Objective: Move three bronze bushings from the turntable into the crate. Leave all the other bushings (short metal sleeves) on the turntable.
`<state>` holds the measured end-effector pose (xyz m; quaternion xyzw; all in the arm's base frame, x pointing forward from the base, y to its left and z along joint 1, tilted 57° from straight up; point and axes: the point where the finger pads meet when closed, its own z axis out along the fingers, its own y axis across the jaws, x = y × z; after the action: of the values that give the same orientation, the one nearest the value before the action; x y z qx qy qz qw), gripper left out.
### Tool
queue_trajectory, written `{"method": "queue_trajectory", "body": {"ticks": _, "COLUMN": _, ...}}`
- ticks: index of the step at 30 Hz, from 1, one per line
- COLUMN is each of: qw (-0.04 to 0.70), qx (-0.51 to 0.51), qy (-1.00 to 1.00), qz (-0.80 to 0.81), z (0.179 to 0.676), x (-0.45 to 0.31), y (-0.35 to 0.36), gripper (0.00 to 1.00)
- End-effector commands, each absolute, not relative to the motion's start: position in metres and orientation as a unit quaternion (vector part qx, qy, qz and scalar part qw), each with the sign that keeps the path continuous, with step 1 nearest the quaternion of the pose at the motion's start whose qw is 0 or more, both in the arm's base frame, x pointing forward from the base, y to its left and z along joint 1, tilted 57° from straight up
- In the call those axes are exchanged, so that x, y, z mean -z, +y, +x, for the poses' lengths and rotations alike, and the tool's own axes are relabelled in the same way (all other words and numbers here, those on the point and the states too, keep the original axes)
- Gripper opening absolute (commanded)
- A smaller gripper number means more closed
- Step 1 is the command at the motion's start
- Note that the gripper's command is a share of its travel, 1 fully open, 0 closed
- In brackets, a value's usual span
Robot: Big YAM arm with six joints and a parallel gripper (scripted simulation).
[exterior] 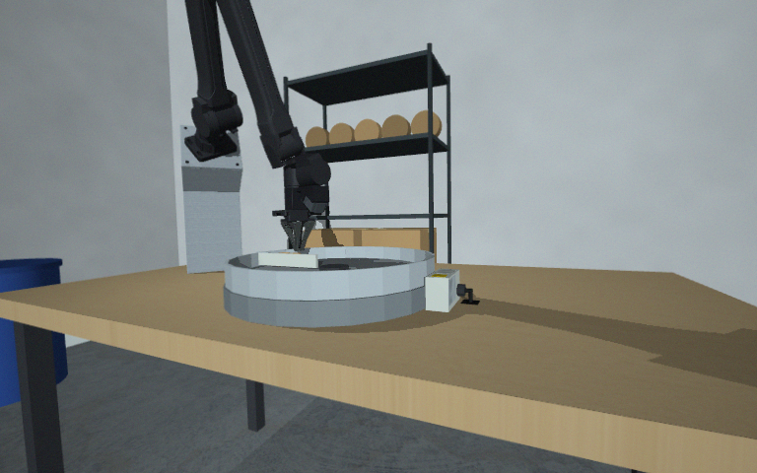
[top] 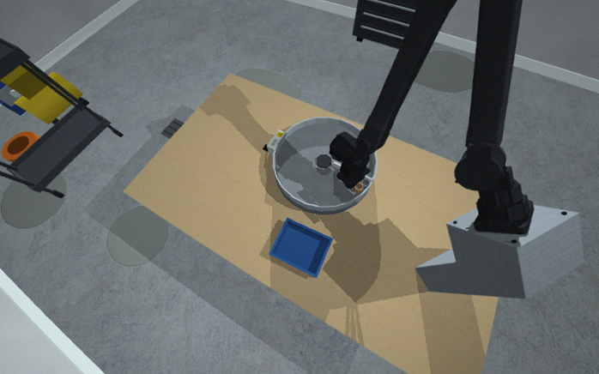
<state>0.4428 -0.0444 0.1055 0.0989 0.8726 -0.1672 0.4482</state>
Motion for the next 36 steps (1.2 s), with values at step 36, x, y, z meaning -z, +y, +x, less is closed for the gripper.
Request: {"method": "queue_trajectory", "body": {"ticks": 36, "qw": 0.451, "qx": 0.167, "qy": 0.872, "qz": 0.093, "z": 0.451, "x": -0.100, "y": -0.046, "gripper": 0.12}}
